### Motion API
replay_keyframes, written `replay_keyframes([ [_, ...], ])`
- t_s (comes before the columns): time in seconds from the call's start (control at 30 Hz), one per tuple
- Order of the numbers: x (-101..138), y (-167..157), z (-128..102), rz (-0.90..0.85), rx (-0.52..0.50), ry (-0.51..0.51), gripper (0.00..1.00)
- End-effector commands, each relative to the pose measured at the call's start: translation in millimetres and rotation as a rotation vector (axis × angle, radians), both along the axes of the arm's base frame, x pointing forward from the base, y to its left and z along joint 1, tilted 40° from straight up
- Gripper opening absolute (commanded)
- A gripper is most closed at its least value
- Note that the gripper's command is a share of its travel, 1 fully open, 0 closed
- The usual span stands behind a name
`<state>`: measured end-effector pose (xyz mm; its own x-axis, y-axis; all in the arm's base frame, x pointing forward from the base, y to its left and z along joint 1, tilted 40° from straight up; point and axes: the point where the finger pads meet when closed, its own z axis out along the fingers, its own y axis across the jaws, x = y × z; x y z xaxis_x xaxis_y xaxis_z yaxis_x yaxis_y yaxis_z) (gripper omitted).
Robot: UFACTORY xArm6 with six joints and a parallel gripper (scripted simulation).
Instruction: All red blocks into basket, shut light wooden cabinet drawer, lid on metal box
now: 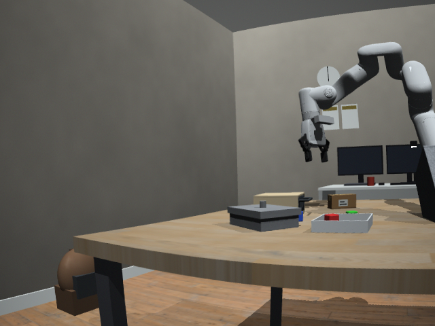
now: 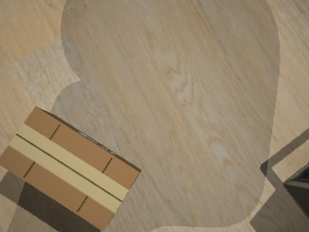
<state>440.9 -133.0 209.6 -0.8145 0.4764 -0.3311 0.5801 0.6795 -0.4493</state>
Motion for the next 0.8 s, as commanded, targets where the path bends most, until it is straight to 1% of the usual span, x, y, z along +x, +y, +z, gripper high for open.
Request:
replay_keyframes([
  [0.0,-25.5,-20.0,13.3,-0.214,0.003,-0.182,1.0],
  [0.03,-30.8,-23.7,14.9,-0.263,0.007,-0.215,1.0],
  [0.1,-30.8,-23.7,14.9,-0.263,0.007,-0.215,1.0],
  [0.13,-35.8,-27.1,16.4,-0.403,0.016,-0.313,1.0],
  [0.23,-49.8,-36.0,19.9,-0.503,0.024,-0.383,1.0],
  [0.43,-71.9,-48.6,23.9,-0.788,0.046,-0.586,1.0],
  [0.6,-83.9,-54.8,25.4,-1.02,0.063,-0.756,1.0],
  [0.67,-83.9,-54.8,25.4,-1.02,0.063,-0.756,1.0],
  [0.7,-85.6,-55.6,25.6,-1.151,0.072,-0.856,1.0],
  [0.77,-88.4,-57.0,25.8,-1.211,0.077,-0.902,1.0],
])
